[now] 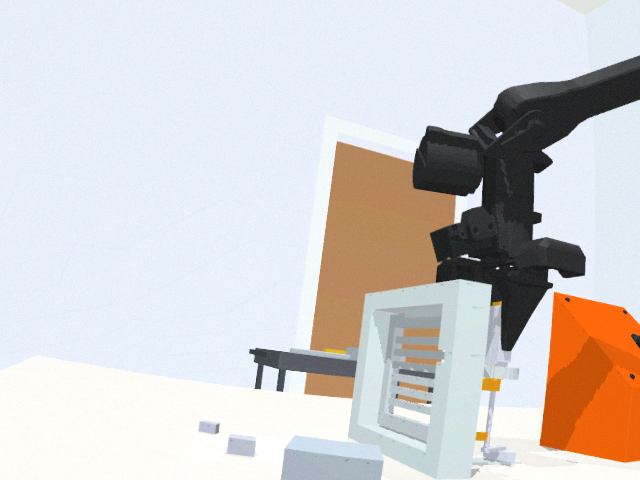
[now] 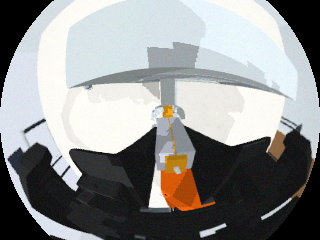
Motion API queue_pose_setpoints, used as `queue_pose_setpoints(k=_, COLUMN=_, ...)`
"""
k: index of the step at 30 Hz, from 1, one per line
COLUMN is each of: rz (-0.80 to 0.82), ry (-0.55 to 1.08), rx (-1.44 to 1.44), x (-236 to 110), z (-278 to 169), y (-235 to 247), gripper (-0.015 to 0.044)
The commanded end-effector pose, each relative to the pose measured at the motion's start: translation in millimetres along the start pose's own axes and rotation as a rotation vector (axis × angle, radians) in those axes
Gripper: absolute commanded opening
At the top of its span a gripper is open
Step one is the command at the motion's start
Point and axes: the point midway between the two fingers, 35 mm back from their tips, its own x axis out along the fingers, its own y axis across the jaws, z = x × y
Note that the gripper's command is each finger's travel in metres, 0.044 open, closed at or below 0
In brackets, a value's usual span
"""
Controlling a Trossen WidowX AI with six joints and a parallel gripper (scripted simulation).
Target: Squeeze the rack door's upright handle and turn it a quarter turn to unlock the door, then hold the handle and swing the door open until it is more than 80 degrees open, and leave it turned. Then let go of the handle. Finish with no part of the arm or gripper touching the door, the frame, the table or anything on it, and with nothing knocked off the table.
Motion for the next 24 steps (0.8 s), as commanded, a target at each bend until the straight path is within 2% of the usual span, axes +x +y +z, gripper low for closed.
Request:
queue_pose_setpoints(k=1, rz=0.001, ry=-0.001, rx=0.004, x=0.2, z=0.2, y=0.0, gripper=0.0060)
queue_pose_setpoints(k=6, rz=0.001, ry=-0.001, rx=0.004, x=0.2, z=0.2, y=0.0, gripper=0.0027)
queue_pose_setpoints(k=11, rz=0.001, ry=-0.001, rx=-0.029, x=0.2, z=0.2, y=0.0, gripper=0.0026)
queue_pose_setpoints(k=24, rz=0.001, ry=-0.002, rx=-0.660, x=0.2, z=0.2, y=0.0, gripper=0.0026)
